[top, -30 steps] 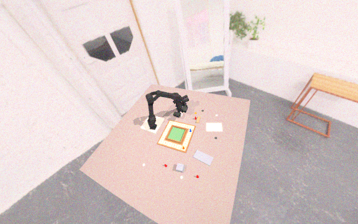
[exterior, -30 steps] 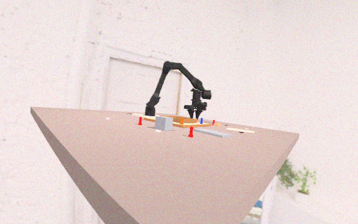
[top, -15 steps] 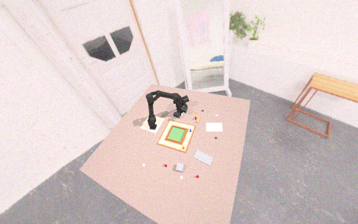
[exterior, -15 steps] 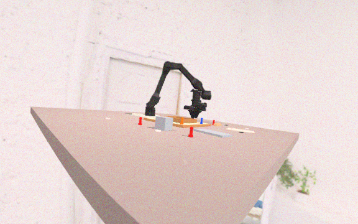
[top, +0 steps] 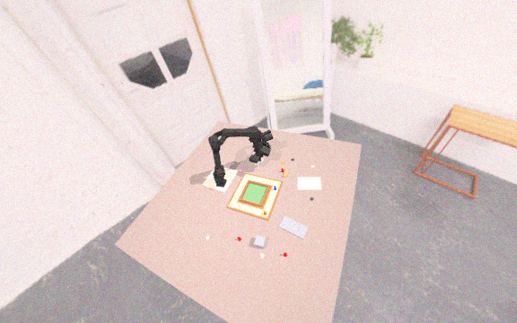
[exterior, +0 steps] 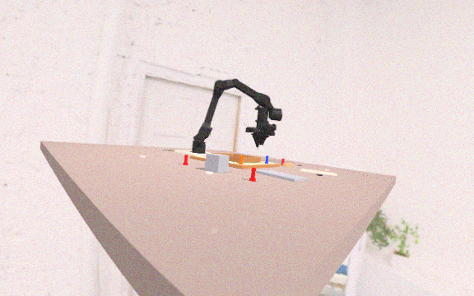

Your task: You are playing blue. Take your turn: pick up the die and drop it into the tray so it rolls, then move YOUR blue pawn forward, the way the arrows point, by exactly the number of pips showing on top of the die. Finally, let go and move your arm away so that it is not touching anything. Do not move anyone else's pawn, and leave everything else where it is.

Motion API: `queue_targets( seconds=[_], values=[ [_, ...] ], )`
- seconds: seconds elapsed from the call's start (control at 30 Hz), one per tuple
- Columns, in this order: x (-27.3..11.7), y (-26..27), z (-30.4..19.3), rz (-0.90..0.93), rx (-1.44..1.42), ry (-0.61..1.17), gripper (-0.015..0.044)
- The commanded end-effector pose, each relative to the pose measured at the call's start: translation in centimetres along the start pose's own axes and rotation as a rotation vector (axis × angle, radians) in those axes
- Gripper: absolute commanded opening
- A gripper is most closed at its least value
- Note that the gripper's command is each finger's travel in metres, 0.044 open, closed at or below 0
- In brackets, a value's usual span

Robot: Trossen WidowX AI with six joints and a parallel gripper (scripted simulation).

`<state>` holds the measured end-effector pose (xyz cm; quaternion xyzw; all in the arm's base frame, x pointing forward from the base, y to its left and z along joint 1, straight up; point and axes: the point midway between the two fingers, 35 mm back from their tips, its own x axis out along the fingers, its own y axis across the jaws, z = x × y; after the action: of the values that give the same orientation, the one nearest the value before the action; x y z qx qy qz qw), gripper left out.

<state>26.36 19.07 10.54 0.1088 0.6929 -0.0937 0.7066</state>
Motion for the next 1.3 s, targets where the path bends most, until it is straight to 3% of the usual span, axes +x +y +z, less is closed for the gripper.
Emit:
queue_targets(
  seconds=[0.0, 0.23, 1.27],
  values=[
    [-2.6, -0.1, 0.0, 0.003, -0.001, -0.005, 0.0000],
    [-5.7, -0.6, -0.2, 0.003, -0.001, -0.005, 0.0000],
    [-3.5, -13.3, 6.7, -0.011, -0.048, -0.013, 0.0000]
  ],
)
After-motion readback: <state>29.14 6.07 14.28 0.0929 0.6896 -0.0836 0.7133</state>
